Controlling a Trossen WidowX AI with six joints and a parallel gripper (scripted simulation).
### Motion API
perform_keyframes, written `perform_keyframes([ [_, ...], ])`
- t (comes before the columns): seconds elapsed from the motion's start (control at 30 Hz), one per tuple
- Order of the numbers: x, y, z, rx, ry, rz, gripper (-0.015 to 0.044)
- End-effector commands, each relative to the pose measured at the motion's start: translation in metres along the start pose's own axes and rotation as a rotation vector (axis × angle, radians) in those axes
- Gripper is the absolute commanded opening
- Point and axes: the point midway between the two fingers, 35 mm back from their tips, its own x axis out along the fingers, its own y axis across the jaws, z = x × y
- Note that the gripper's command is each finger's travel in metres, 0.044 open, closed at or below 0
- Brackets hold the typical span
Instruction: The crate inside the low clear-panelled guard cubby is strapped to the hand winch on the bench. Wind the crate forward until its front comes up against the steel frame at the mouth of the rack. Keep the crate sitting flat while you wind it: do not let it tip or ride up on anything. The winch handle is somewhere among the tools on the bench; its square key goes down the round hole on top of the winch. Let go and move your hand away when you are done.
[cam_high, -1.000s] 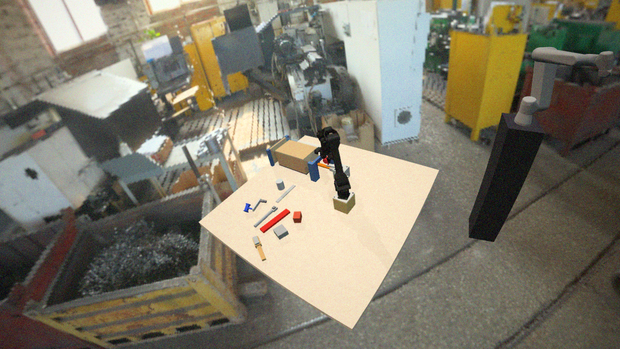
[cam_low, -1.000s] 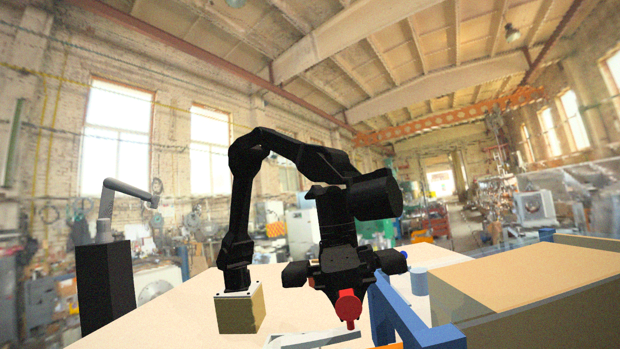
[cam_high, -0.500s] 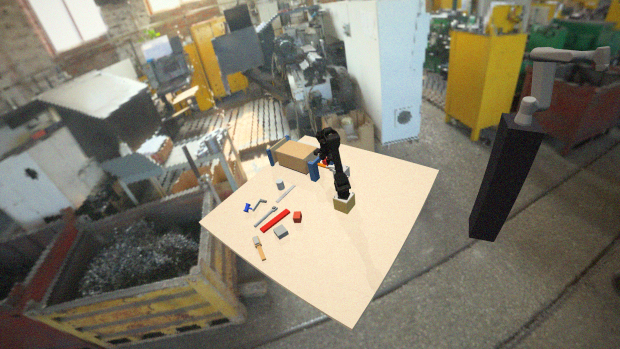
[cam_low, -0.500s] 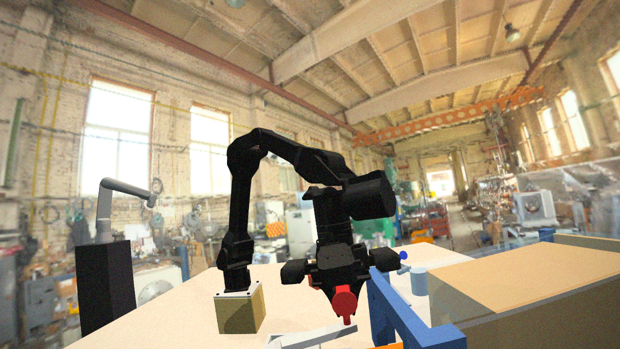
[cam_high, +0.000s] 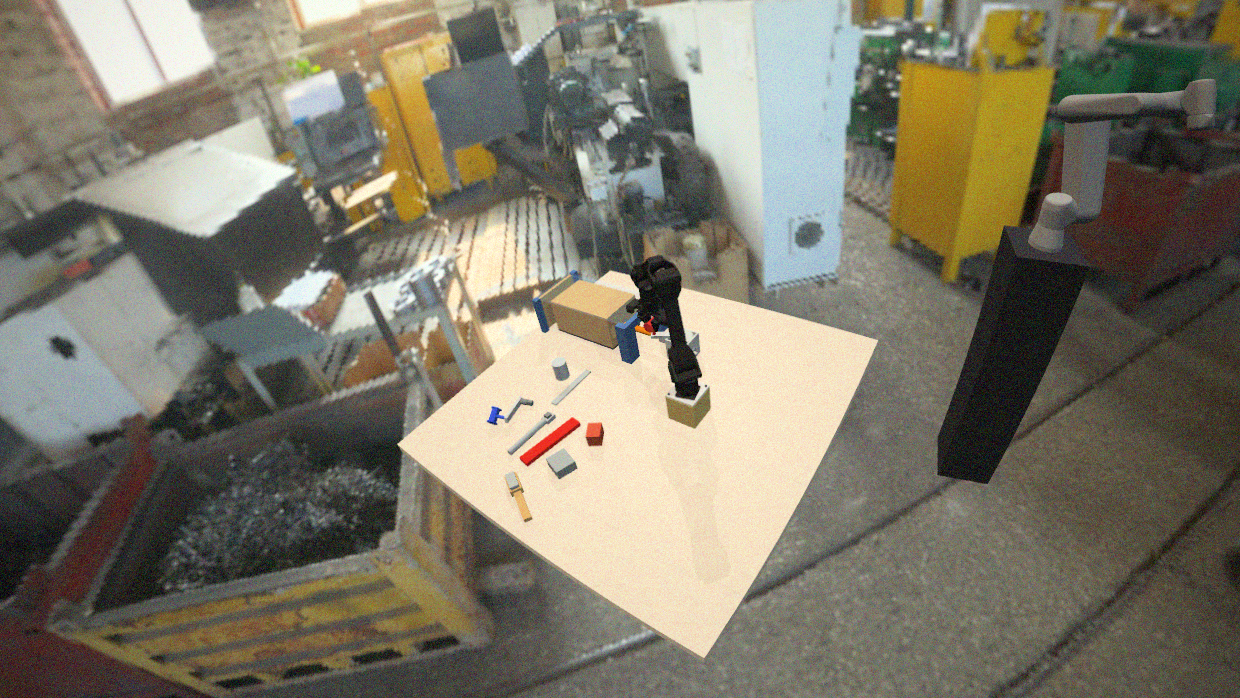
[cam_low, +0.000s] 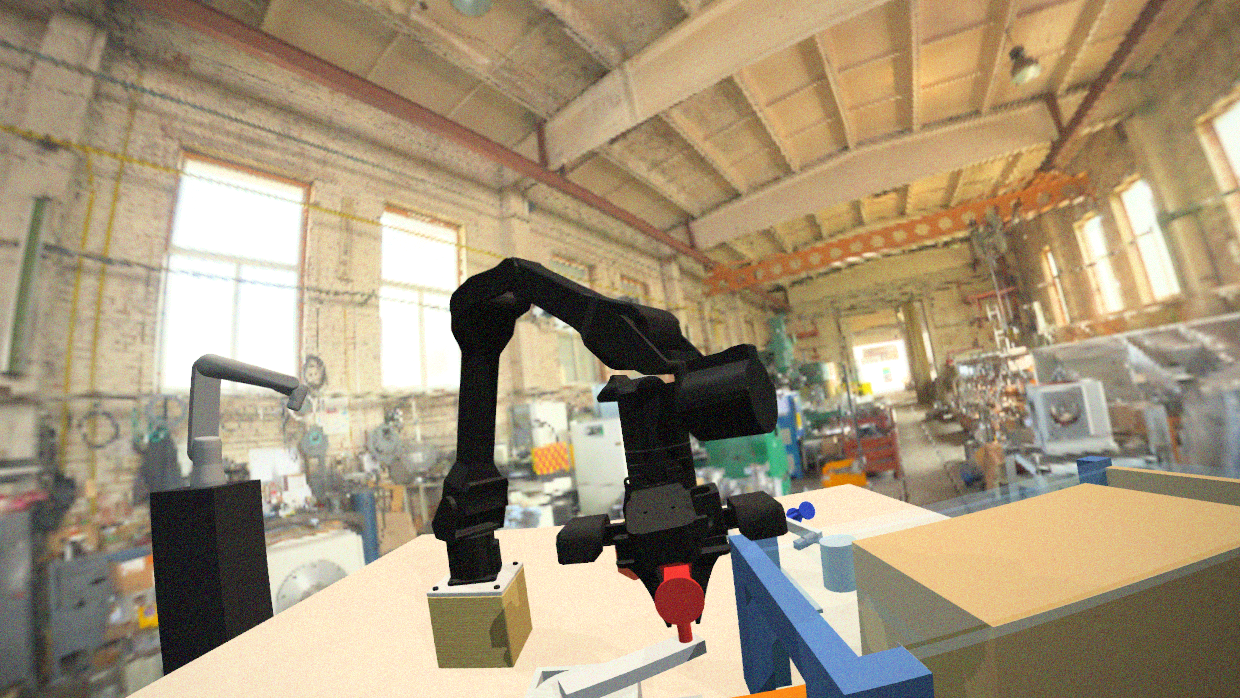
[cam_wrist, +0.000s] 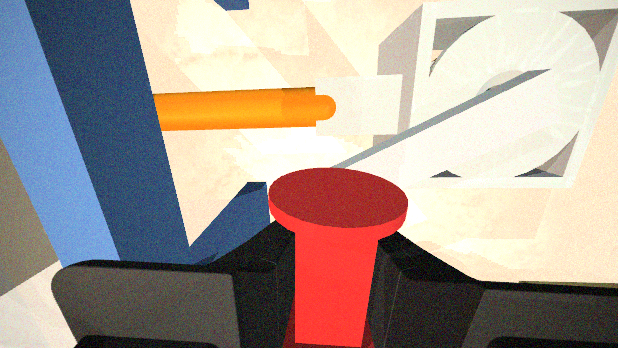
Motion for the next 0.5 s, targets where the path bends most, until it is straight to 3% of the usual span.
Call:
perform_keyframes([
  [0.0,0.003,-0.009,-0.015,-0.005,0.032,-0.023,0.0000],
  [0.47,0.003,-0.020,-0.026,-0.005,0.033,-0.024,0.0000],
])
